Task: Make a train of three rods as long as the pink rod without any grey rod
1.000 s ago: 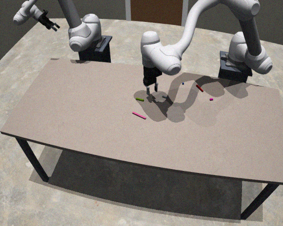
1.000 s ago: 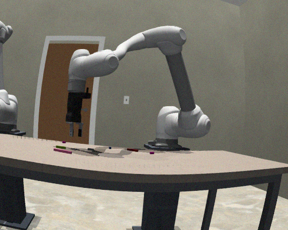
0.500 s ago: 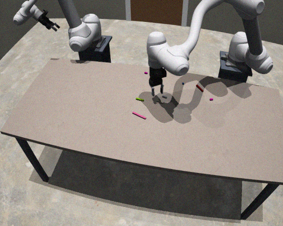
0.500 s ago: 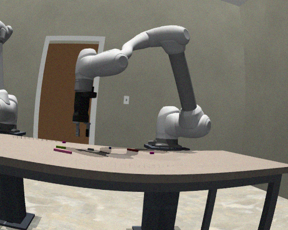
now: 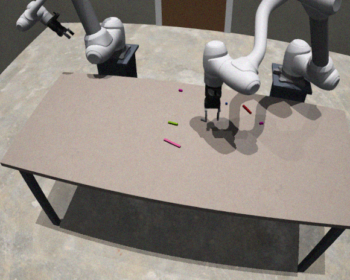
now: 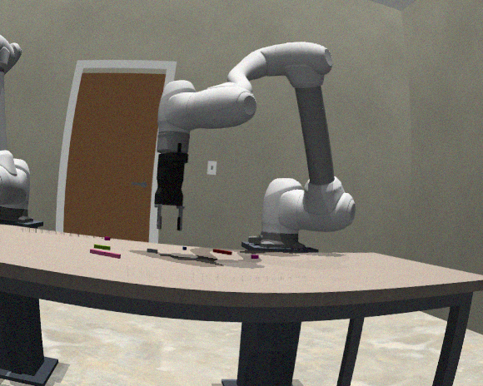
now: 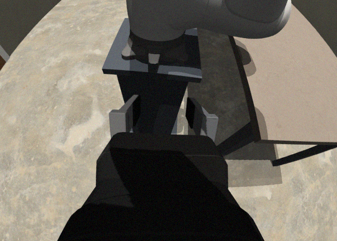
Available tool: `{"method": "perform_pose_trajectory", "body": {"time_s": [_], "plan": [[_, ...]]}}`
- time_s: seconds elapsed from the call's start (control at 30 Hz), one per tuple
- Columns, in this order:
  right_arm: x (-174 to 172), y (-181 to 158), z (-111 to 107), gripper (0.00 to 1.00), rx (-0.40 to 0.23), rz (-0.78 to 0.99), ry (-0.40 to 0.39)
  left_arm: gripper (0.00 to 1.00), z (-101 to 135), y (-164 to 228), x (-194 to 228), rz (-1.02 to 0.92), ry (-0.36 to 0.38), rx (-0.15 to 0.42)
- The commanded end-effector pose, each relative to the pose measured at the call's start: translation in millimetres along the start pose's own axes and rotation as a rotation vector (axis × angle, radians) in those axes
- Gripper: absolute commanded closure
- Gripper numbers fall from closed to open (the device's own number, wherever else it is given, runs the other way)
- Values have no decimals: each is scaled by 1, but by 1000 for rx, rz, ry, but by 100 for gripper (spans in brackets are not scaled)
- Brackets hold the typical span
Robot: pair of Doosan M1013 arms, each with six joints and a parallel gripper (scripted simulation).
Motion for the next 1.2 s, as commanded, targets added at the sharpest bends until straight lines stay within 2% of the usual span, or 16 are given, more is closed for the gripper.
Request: {"method": "perform_pose_trajectory", "body": {"time_s": [0.0,0.53,0.6,0.63,1.1,1.17], "plan": [[0,0,-1,0,0,0,-1,0,-3,-24,7,138,-9,-12],[0,0,-1,0,0,0,-1,0,-4,-118,13,622,-5,-14],[0,0,-1,0,0,0,-1,0,-4,-118,13,622,-5,-14],[0,0,-1,0,0,0,-1,0,-4,-134,11,705,-5,-14],[0,0,-1,0,0,0,-1,0,0,-213,-5,1107,-2,-15],[0,0,-1,0,0,0,-1,0,0,-213,-5,1107,-2,-15]]}}
Point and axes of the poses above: on each arm, the point where the finger pads meet when closed, its own z axis out along the fingers, its own y axis across the jaws, x = y × z, the point moved 3 cm from there along -z, back along the fingers, and after that the axes turned 4 degrees about -z, right-handed, at the moved point
